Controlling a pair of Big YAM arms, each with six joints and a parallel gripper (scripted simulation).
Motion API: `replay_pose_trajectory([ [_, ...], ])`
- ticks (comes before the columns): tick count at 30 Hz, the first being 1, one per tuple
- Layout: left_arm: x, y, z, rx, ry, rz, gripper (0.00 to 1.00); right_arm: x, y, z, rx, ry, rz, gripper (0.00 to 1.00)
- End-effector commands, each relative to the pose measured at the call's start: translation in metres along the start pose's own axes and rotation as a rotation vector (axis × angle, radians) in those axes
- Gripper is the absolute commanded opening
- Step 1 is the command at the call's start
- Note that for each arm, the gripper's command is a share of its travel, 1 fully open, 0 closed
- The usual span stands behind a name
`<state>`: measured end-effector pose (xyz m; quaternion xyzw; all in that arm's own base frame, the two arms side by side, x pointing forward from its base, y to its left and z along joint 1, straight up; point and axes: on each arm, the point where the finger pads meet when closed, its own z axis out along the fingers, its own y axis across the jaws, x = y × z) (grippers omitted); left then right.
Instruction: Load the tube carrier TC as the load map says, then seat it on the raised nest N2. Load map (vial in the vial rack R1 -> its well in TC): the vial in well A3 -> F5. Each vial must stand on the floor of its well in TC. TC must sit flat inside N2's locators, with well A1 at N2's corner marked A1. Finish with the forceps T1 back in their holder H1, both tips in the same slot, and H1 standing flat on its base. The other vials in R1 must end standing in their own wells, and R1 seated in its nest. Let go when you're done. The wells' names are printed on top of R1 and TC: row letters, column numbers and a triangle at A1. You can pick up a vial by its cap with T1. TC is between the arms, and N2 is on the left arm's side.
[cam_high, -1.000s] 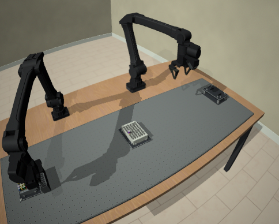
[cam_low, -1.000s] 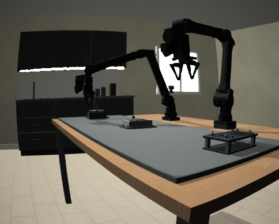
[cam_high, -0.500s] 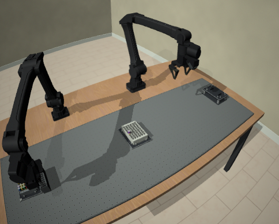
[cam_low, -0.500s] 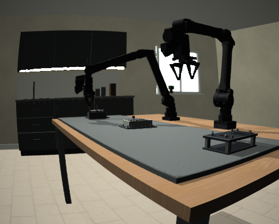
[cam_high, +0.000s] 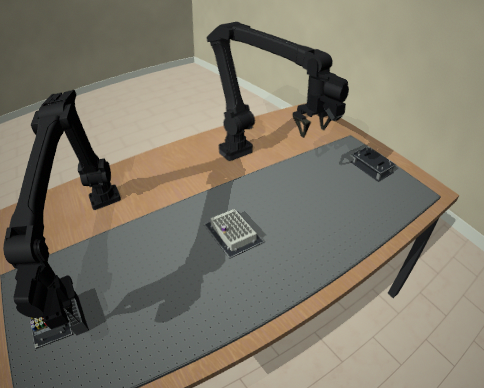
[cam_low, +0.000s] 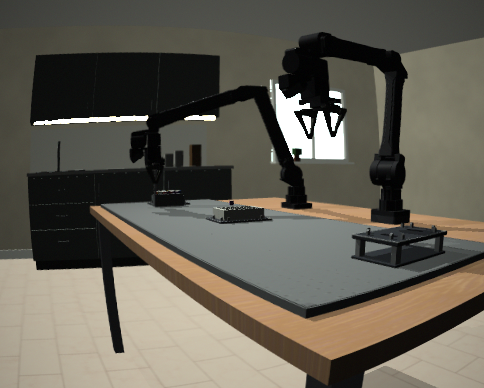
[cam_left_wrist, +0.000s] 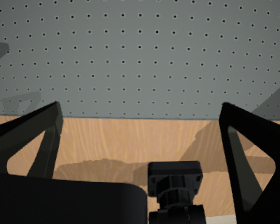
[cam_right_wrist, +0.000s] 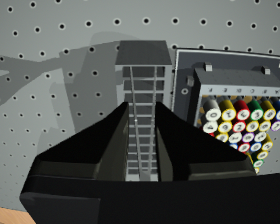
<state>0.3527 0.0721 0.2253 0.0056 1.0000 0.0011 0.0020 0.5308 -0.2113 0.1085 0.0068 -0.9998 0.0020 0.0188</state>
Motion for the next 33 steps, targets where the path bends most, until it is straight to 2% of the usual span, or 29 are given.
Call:
replay_pose_trajectory([
  [1, -0.008, 0.0, -0.014, -0.006, -0.031, 0.015, 1.0, -0.009, -0.003, -0.014, 0.008, -0.024, 0.0, 0.19],
  [5, -0.008, 0.0, -0.014, -0.006, -0.031, 0.015, 1.0, -0.009, -0.003, -0.014, 0.008, -0.024, 0.0, 0.24],
  [13, -0.008, 0.0, -0.014, -0.006, -0.031, 0.015, 1.0, -0.009, -0.003, -0.014, 0.008, -0.024, 0.0, 0.24],
  [14, -0.008, 0.0, -0.014, -0.006, -0.031, 0.015, 1.0, -0.017, -0.003, -0.015, 0.004, -0.019, -0.002, 0.24],
  [17, -0.008, 0.0, -0.014, -0.006, -0.031, 0.015, 1.0, -0.016, -0.003, -0.023, 0.006, -0.024, -0.002, 0.24],
  [22, -0.008, 0.0, -0.014, -0.006, -0.031, 0.015, 1.0, -0.014, -0.002, -0.054, 0.021, -0.062, -0.001, 0.24],
  [28, -0.008, 0.0, -0.014, -0.006, -0.031, 0.015, 1.0, -0.014, -0.002, -0.056, 0.018, -0.053, -0.001, 0.24],
  [29, -0.008, 0.0, -0.014, -0.006, -0.031, 0.015, 1.0, -0.014, -0.002, -0.048, 0.012, -0.038, -0.002, 0.24],
  [33, -0.008, 0.0, -0.014, -0.006, -0.031, 0.015, 1.0, -0.012, -0.002, -0.069, 0.021, -0.062, -0.001, 0.24],
])
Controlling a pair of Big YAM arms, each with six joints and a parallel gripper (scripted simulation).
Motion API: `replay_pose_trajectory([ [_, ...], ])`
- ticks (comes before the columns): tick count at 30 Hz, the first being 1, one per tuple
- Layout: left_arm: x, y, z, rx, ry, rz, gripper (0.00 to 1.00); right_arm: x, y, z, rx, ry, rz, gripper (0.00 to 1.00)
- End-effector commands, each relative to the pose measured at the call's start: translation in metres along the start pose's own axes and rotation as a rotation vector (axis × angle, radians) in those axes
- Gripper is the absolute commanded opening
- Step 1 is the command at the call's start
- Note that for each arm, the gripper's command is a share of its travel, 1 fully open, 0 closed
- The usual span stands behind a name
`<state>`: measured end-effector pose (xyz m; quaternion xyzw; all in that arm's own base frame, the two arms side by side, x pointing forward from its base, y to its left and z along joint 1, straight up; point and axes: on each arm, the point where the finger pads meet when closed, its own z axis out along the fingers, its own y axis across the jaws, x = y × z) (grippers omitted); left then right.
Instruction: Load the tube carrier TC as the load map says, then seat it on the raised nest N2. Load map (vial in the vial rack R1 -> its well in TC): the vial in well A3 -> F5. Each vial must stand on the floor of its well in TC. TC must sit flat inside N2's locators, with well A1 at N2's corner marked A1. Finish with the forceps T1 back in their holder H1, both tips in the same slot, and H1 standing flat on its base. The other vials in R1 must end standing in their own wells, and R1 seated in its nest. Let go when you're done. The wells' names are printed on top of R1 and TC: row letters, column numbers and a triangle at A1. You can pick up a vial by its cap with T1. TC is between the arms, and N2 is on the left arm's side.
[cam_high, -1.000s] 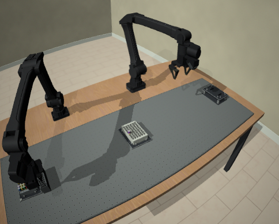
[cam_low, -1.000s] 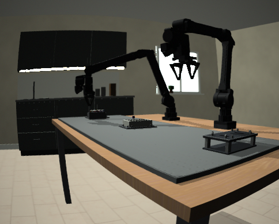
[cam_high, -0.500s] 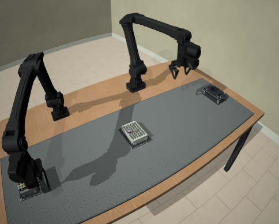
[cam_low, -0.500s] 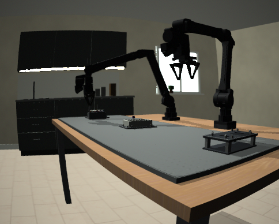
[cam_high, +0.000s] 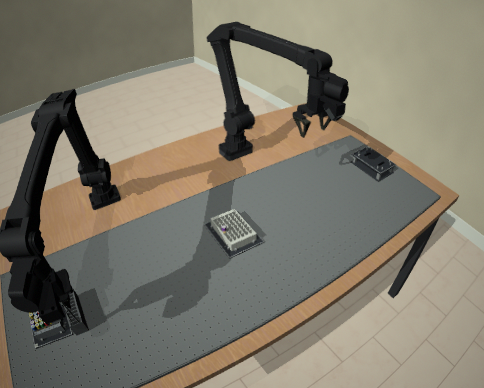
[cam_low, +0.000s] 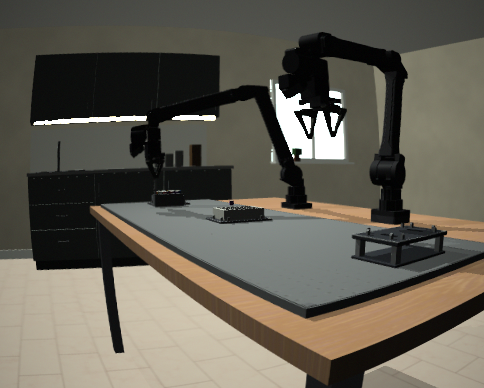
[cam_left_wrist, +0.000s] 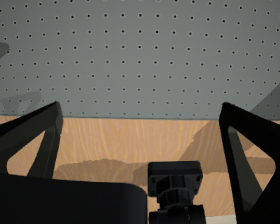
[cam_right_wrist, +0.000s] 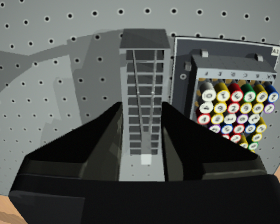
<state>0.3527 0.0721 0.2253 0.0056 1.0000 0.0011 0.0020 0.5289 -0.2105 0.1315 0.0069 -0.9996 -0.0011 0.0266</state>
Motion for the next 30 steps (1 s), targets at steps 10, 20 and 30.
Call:
replay_pose_trajectory([
  [10, -0.008, 0.0, -0.014, -0.006, -0.031, 0.015, 1.0, -0.013, -0.002, -0.058, 0.024, -0.069, -0.001, 0.24],
  [20, -0.008, 0.0, -0.014, -0.006, -0.031, 0.015, 1.0, -0.011, -0.002, -0.073, 0.026, -0.073, -0.001, 0.24],
  [30, -0.008, 0.0, -0.014, -0.006, -0.031, 0.015, 1.0, -0.011, -0.002, -0.078, 0.02, -0.058, -0.001, 0.24],
])
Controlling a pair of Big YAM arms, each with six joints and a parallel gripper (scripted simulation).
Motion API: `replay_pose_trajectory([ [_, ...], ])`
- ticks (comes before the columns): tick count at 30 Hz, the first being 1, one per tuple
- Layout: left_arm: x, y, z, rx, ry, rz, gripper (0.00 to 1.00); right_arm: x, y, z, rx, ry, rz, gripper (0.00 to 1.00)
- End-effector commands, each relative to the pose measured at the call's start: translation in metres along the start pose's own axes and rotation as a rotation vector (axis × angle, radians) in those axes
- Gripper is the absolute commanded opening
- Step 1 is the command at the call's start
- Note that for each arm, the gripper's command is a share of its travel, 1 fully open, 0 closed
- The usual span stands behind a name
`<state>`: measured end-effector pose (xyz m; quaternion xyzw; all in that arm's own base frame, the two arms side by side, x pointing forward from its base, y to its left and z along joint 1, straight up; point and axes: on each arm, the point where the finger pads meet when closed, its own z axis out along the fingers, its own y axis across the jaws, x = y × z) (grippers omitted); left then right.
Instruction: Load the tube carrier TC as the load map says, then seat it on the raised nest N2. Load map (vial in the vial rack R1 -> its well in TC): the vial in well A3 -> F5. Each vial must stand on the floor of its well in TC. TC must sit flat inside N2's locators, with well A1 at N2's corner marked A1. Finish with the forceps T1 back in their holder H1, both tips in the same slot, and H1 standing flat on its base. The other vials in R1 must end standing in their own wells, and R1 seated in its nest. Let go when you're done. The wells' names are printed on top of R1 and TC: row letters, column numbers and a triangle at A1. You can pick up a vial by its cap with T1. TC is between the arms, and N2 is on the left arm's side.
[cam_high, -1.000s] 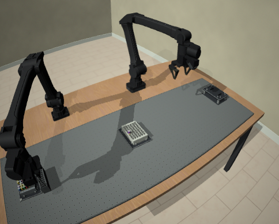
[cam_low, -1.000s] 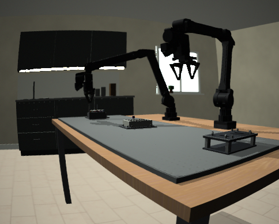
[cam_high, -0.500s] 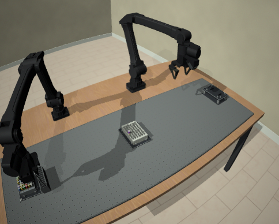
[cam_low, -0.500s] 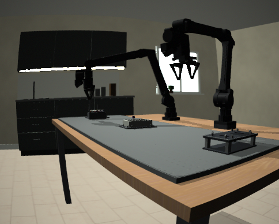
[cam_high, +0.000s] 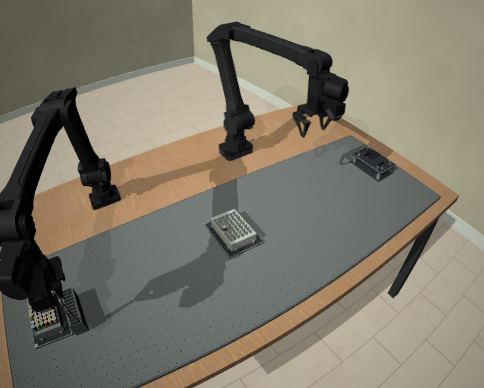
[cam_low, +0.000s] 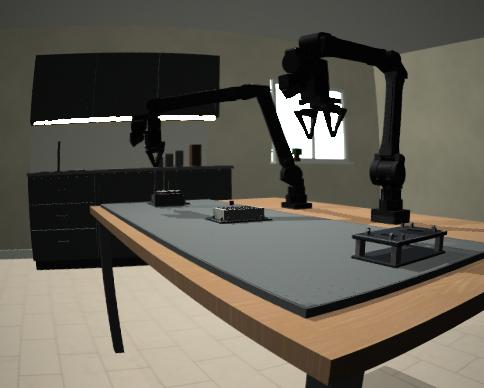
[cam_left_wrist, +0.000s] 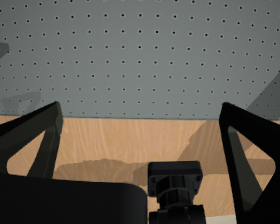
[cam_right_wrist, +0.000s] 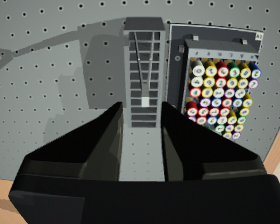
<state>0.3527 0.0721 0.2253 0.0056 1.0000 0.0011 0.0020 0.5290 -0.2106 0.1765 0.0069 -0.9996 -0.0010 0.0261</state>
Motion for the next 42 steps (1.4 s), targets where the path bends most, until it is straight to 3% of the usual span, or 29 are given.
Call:
replay_pose_trajectory([
  [1, -0.0079, 0.0003, -0.0142, -0.006, -0.031, 0.015, 1.0, -0.0133, -0.0018, -0.0356, 0.02, -0.059, -0.001, 0.24],
  [4, -0.0079, 0.0003, -0.0142, -0.006, -0.031, 0.015, 1.0, -0.0118, -0.0014, -0.0452, 0.024, -0.067, -0.001, 0.24],
  [42, -0.0079, 0.0003, -0.0142, -0.006, -0.031, 0.015, 1.0, -0.0118, -0.0014, -0.0449, 0.023, -0.067, -0.001, 0.24],
])
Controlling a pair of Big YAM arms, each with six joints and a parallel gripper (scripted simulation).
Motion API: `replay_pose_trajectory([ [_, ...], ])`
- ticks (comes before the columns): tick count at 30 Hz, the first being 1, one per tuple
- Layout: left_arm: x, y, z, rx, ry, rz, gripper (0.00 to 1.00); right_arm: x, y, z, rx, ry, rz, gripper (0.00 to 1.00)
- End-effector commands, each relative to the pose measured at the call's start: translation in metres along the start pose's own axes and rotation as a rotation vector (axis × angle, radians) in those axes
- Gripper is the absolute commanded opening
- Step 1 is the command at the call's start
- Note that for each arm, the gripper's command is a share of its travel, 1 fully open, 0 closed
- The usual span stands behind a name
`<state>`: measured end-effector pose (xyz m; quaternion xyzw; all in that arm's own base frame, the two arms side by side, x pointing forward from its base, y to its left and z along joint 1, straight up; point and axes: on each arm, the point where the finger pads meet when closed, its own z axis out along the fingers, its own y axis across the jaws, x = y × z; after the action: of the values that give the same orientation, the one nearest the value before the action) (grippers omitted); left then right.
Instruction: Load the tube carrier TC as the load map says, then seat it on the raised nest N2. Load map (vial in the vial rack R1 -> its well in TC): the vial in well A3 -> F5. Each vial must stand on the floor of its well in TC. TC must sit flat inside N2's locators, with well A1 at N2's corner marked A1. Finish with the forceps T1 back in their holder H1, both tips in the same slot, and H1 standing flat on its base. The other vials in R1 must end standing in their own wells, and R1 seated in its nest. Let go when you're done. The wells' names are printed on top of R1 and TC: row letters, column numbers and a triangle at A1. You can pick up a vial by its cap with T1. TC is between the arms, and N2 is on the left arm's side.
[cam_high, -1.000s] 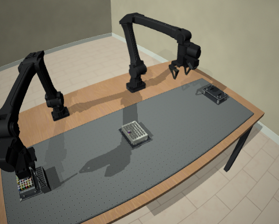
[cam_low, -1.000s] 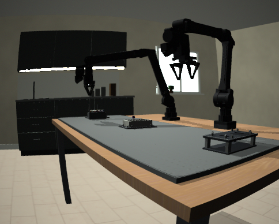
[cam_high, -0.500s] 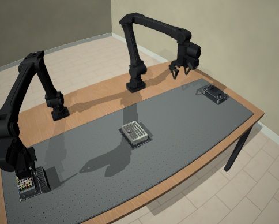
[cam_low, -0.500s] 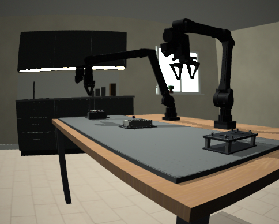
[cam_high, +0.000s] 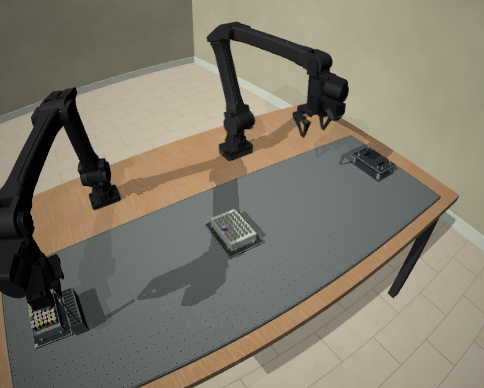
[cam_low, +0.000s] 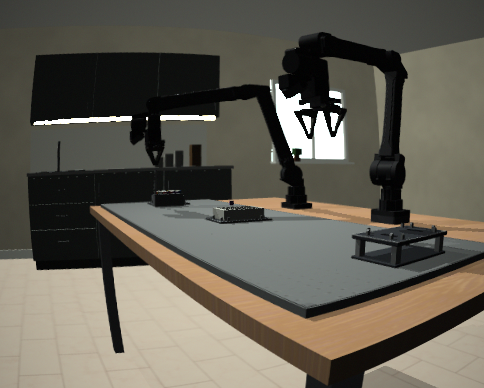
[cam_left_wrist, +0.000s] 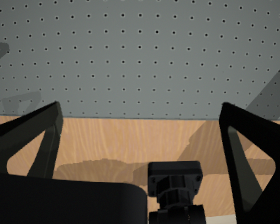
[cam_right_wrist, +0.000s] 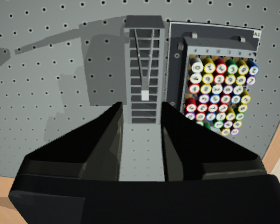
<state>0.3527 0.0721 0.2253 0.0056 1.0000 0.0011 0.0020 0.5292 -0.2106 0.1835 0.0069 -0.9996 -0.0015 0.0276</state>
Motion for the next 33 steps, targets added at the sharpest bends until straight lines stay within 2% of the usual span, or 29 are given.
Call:
replay_pose_trajectory([
  [1, -0.008, 0.0, -0.014, -0.006, -0.031, 0.015, 1.0, -0.012, -0.001, -0.038, 0.025, -0.07, -0.001, 0.24],
  [2, -0.008, 0.0, -0.014, -0.006, -0.031, 0.015, 1.0, -0.012, -0.001, -0.038, 0.025, -0.07, -0.001, 0.24],
  [3, -0.008, 0.0, -0.014, -0.006, -0.031, 0.015, 1.0, 0.001, -0.006, -0.02, 0.019, -0.096, -0.025, 0.24],
  [6, -0.008, 0.0, -0.014, -0.006, -0.031, 0.015, 1.0, 0.006, 0.013, -0.022, 0.018, -0.096, -0.046, 0.24],
  [33, -0.008, 0.0, -0.014, -0.006, -0.031, 0.015, 1.0, 0.079, 0.071, -0.036, 0.011, -0.079, -0.026, 0.24],
])
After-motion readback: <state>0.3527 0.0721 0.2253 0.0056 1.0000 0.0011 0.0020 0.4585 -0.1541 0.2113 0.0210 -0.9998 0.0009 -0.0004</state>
